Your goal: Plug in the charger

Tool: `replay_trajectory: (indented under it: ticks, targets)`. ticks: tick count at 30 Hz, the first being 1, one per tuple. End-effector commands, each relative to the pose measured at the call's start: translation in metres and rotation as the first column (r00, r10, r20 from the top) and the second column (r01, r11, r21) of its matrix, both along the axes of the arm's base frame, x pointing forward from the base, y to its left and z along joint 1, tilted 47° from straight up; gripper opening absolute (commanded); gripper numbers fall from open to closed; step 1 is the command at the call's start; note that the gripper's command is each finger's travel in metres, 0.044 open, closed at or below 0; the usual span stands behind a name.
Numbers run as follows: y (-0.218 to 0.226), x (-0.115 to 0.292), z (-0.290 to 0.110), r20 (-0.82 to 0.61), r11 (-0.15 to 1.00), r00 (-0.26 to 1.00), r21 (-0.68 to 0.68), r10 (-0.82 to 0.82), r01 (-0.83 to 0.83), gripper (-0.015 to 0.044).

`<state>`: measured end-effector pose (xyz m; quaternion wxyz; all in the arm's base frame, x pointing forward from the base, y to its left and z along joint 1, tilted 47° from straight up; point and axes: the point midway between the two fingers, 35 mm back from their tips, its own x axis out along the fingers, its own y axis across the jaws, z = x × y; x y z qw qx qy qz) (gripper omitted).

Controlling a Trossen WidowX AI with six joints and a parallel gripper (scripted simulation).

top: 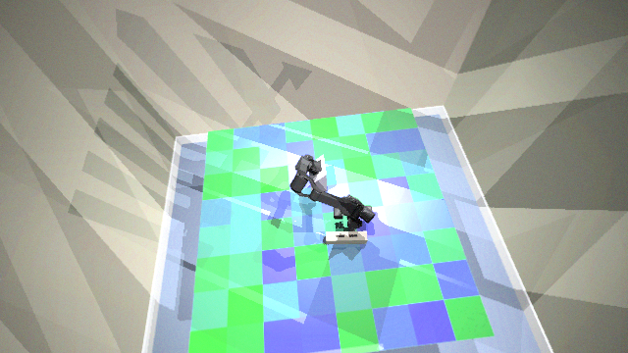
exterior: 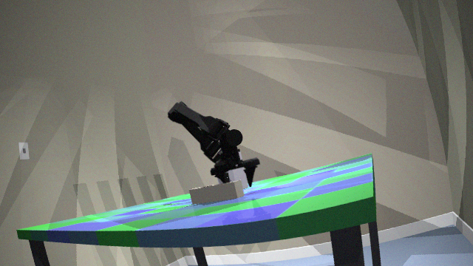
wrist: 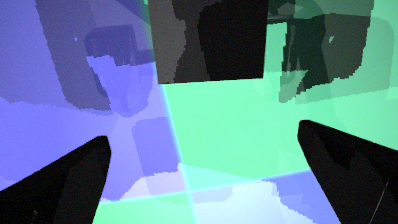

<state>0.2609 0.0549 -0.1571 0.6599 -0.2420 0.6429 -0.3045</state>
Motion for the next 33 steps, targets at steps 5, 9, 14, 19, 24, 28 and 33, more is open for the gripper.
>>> replay_trajectory:
  ticks: [5, 9, 14, 19, 24, 28, 33]
  targets:
    - [0.012, 0.004, 0.01, 0.098, 0.993, 0.988, -0.022, 0.116, -0.115, 0.044]
    - [0.048, 0.011, 0.046, 0.344, 0.927, 0.862, -0.115, 0.374, -0.356, 0.044]
    - [0.054, 0.01, 0.053, 0.383, 0.912, 0.829, -0.135, 0.409, -0.388, 0.044]
    - [0.054, 0.01, 0.053, 0.383, 0.912, 0.829, -0.135, 0.409, -0.388, 0.044]
    - [0.054, 0.01, 0.053, 0.383, 0.912, 0.829, -0.135, 0.409, -0.388, 0.044]
    - [0.054, 0.01, 0.053, 0.383, 0.912, 0.829, -0.135, 0.409, -0.388, 0.044]
    - [0.054, 0.01, 0.053, 0.383, 0.912, 0.829, -0.135, 0.409, -0.388, 0.044]
